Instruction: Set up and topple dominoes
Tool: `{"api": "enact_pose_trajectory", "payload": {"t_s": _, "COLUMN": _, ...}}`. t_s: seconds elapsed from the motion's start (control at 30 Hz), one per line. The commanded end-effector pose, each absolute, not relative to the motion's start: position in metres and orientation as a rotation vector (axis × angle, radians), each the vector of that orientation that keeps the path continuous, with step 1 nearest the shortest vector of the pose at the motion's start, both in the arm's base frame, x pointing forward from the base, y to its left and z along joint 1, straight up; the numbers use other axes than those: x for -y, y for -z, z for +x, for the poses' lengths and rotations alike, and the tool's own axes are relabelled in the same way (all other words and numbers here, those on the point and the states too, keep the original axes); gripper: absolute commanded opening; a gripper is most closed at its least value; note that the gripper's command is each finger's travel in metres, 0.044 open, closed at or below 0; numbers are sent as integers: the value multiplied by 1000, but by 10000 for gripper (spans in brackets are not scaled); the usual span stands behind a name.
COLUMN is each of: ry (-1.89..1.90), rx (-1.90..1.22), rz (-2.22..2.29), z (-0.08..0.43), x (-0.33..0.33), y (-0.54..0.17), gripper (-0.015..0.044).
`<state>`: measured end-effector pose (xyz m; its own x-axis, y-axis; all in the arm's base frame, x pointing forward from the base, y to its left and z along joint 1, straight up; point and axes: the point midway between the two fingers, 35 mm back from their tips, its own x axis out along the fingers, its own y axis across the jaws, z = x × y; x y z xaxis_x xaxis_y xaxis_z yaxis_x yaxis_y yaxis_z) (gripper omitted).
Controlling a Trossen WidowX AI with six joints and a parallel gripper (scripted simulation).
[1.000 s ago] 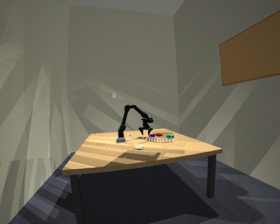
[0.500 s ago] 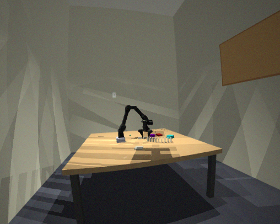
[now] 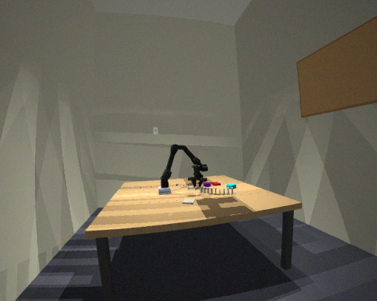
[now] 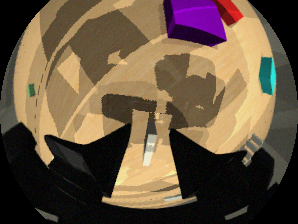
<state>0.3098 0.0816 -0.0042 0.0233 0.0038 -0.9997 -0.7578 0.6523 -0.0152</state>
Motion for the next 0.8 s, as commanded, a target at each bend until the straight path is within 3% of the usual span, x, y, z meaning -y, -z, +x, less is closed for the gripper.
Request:
{"api": "enact_pose_trajectory", "payload": {"t_s": 0.0, "ry": -671, "rx": -1442, "rz": -677, "z": 309, "x": -82, "y": 6, "gripper": 125}}
{"api": "enact_pose_trajectory", "payload": {"t_s": 0.13, "ry": -671, "rx": -1442, "rz": -677, "z": 309, "x": -82, "y": 6, "gripper": 22}}
{"api": "enact_pose_trajectory", "payload": {"t_s": 0.43, "ry": -671, "rx": -1442, "rz": -677, "z": 310, "x": -82, "y": -1, "gripper": 22}}
{"api": "enact_pose_trajectory", "payload": {"t_s": 0.77, "ry": -671, "rx": -1441, "rz": -677, "z": 314, "x": -80, "y": -110, "gripper": 22}}
